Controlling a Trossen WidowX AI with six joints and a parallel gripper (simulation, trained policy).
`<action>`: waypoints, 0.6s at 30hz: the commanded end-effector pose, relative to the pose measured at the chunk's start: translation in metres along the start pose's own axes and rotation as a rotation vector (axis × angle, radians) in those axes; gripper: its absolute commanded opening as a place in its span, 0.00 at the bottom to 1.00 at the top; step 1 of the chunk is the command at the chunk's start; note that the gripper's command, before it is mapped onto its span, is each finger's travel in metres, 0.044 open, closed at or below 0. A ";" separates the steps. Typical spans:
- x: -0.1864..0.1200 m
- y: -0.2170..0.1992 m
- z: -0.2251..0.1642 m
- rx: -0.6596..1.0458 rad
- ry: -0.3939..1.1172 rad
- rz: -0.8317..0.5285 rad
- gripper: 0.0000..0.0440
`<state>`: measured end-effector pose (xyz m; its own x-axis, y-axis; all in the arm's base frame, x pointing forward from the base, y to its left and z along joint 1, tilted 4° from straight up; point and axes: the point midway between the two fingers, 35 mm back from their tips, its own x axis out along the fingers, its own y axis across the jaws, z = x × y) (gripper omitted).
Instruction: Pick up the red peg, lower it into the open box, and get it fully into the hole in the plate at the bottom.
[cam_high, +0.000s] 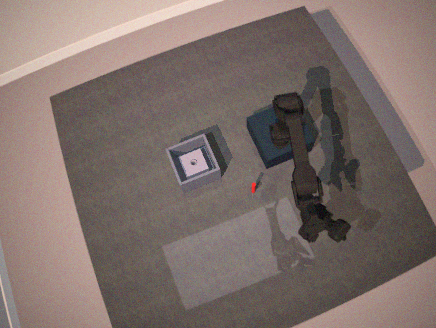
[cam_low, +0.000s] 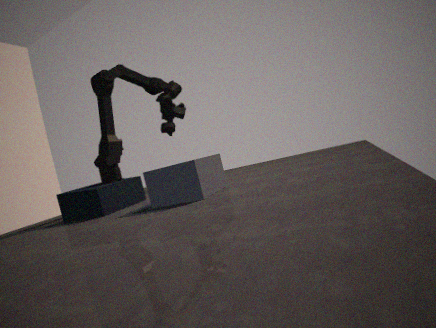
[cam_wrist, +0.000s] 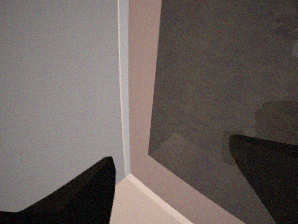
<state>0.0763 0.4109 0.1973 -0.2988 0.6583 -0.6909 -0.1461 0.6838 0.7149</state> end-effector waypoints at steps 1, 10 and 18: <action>-0.030 -0.023 0.030 0.049 -0.120 -0.040 0.77; -0.095 -0.083 0.079 0.209 -0.359 -0.157 0.81; -0.140 -0.147 0.093 0.396 -0.496 -0.304 0.83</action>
<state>0.2175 0.2754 0.1881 0.1480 0.4947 -0.8564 0.1561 0.8434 0.5142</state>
